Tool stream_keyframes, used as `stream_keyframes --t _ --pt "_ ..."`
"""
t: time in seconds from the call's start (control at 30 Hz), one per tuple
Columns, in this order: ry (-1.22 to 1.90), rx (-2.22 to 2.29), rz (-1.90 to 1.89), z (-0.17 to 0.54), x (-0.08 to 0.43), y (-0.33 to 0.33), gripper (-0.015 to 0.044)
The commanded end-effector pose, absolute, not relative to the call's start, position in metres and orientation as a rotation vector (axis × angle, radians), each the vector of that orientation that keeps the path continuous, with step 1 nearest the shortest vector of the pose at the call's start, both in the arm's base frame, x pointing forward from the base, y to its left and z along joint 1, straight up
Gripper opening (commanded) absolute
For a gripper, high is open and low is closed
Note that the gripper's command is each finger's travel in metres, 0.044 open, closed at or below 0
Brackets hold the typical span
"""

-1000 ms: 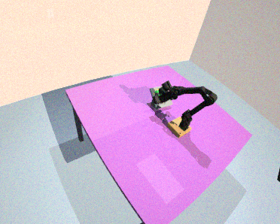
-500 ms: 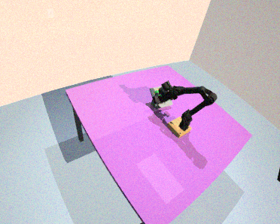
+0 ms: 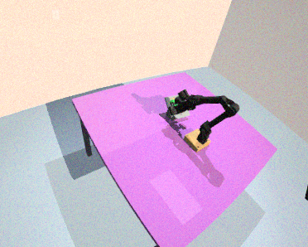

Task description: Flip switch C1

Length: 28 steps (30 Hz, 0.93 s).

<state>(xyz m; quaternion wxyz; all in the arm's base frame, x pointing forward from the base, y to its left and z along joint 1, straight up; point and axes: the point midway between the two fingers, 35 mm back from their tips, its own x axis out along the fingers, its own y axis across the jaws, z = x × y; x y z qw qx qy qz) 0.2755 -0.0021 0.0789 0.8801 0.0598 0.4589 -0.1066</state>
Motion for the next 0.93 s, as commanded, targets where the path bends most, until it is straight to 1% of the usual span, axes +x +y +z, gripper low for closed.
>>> stream_keyframes --t 0.0,0.13,0.3,0.47,0.9 --pt "0.932 0.127 -0.223 0.105 0.262 0.003 0.0" --pt "0.925 0.125 -0.221 0.125 0.243 0.006 0.0" --pt "0.926 0.125 -0.221 0.128 0.245 0.002 0.0" --pt "0.924 0.122 -0.222 0.148 0.255 -0.028 0.0" --pt "0.923 0.121 -0.222 0.149 0.255 -0.029 0.0"
